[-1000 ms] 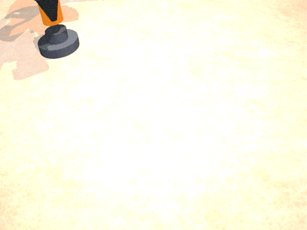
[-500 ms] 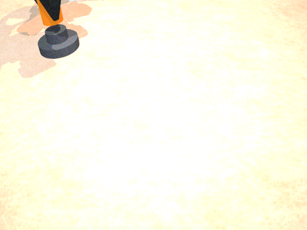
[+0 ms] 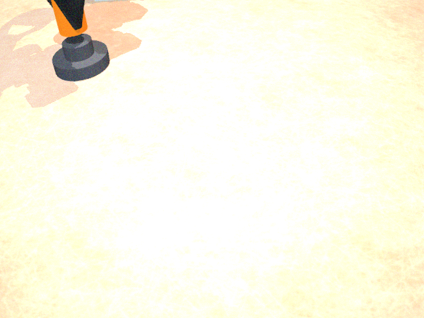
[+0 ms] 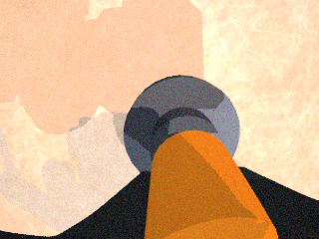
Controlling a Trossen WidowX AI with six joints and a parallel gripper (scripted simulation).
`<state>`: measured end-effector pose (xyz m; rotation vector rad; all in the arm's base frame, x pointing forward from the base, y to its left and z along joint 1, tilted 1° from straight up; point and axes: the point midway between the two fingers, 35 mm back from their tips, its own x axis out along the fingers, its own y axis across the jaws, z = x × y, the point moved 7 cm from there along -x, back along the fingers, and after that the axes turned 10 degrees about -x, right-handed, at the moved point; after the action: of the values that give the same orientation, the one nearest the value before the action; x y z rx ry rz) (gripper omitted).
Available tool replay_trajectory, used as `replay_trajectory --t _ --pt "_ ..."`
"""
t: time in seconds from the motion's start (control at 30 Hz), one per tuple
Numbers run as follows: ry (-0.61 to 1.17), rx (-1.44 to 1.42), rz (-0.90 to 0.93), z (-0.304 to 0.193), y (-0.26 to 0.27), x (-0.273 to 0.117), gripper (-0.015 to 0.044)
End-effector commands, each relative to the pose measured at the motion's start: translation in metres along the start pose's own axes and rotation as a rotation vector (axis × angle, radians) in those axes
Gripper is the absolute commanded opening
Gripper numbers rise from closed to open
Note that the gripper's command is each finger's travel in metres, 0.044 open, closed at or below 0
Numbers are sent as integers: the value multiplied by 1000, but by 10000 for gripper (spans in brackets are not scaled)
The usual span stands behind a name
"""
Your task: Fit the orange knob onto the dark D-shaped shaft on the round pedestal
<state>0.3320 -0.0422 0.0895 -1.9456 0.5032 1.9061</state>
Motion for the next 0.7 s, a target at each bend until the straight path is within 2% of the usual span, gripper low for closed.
replay_trajectory --t 0.0,0.47,0.67 --pt "3 -4 3 -1 0 1 0" --pt "4 -13 3 -1 0 -5 0" --pt "3 -203 3 -2 -1 -5 0"
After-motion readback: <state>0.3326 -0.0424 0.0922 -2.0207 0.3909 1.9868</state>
